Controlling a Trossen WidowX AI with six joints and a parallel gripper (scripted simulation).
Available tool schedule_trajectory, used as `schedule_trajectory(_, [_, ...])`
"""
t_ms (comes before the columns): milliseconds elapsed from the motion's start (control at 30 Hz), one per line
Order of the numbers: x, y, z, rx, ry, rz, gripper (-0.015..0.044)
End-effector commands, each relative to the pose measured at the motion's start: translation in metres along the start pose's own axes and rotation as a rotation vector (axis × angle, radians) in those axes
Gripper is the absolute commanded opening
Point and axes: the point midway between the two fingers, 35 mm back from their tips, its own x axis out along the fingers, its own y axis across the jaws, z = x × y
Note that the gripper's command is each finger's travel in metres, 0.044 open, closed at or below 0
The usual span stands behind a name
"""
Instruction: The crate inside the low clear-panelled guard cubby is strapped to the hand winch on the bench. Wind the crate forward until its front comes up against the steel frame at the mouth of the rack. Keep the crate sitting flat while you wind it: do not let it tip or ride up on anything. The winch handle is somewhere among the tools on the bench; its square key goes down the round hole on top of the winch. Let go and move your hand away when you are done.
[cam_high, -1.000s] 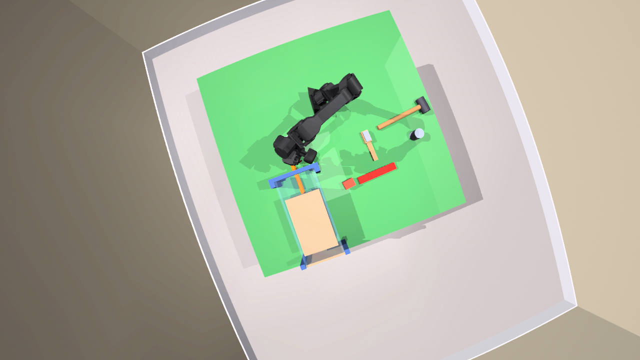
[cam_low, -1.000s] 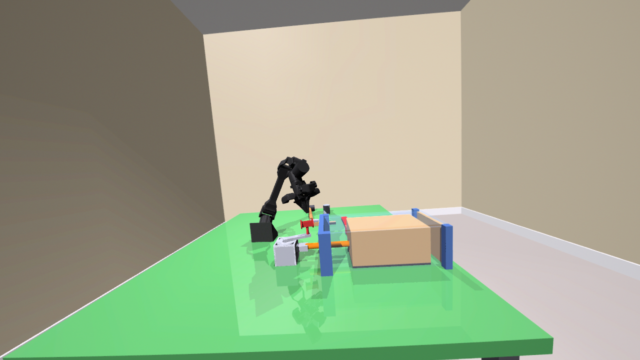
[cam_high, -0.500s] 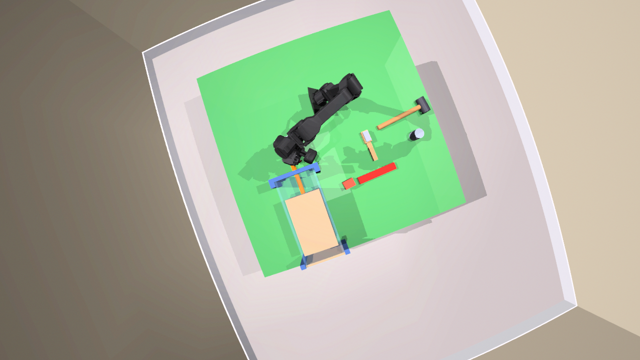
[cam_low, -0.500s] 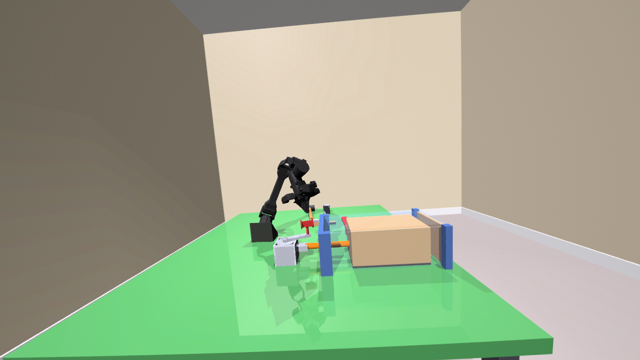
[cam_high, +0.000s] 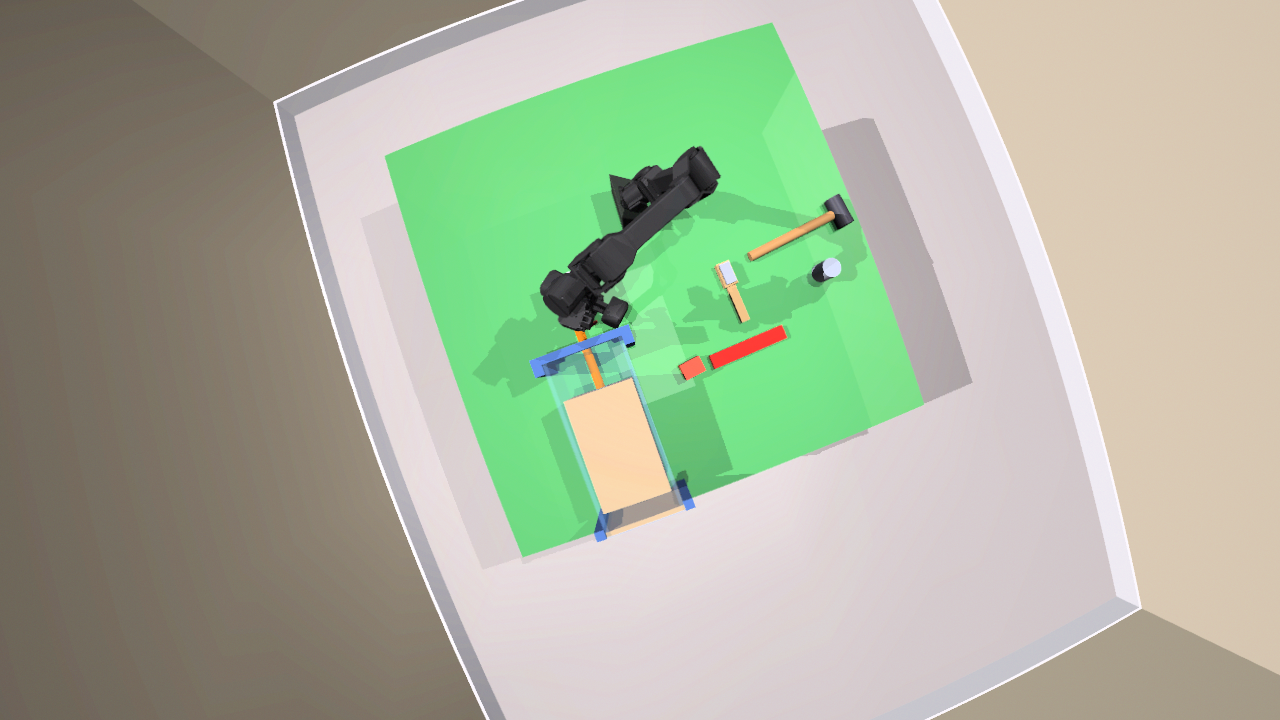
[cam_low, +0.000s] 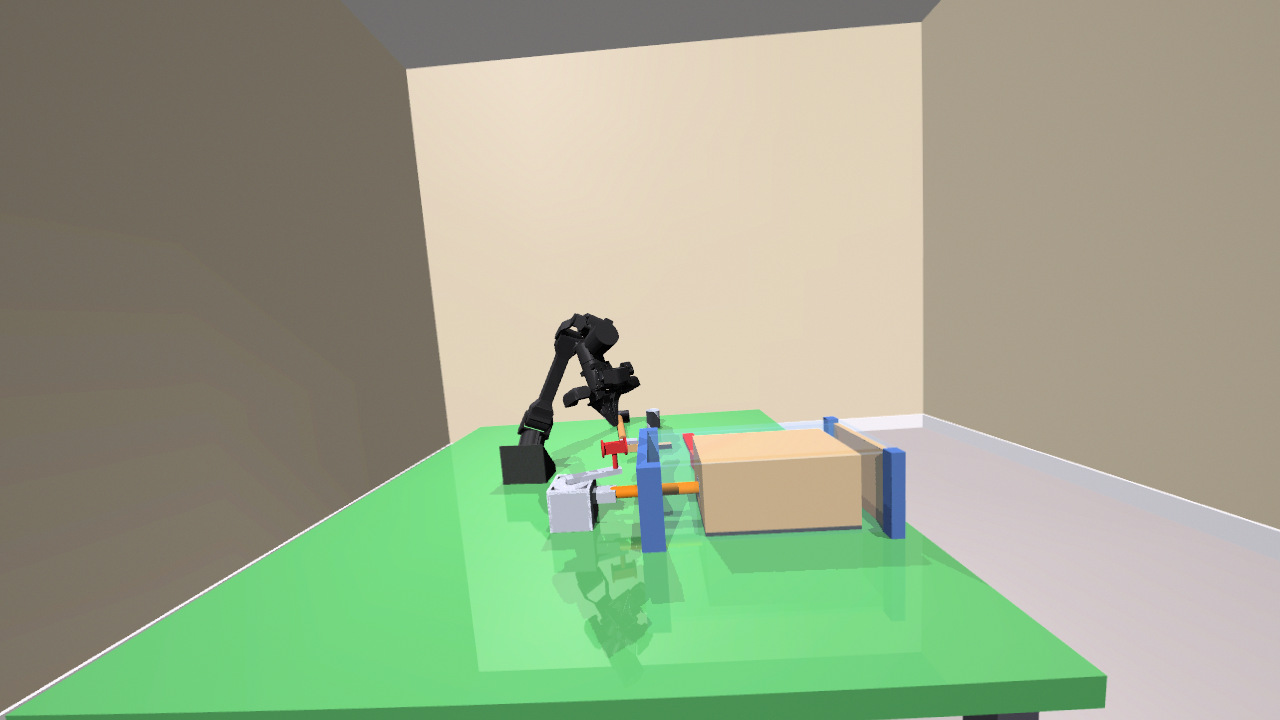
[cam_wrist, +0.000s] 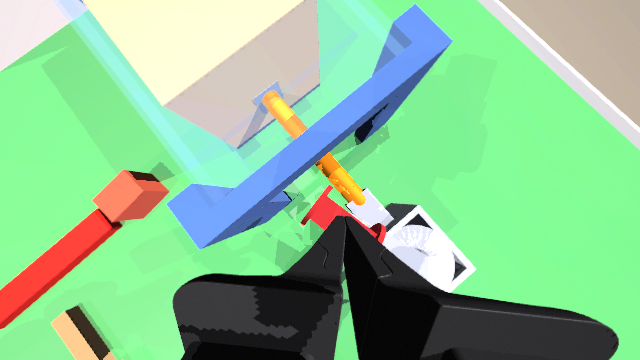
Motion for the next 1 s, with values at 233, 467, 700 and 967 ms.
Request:
schedule_trajectory(233, [-0.0004,-0.0003,-0.0001,-0.003,0.001,-0.003,0.0])
schedule_trajectory(467, [0.0015,-0.0013,0.0005,-0.258,0.062,0.095,0.0131])
schedule_trajectory(700, [0.0005,-0.0032,0.0039,-0.751,0.063,0.333,0.0315])
schedule_trajectory(967, [-0.0015,-0.0043,0.0071,-0.981,-0.002,0.452,0.044])
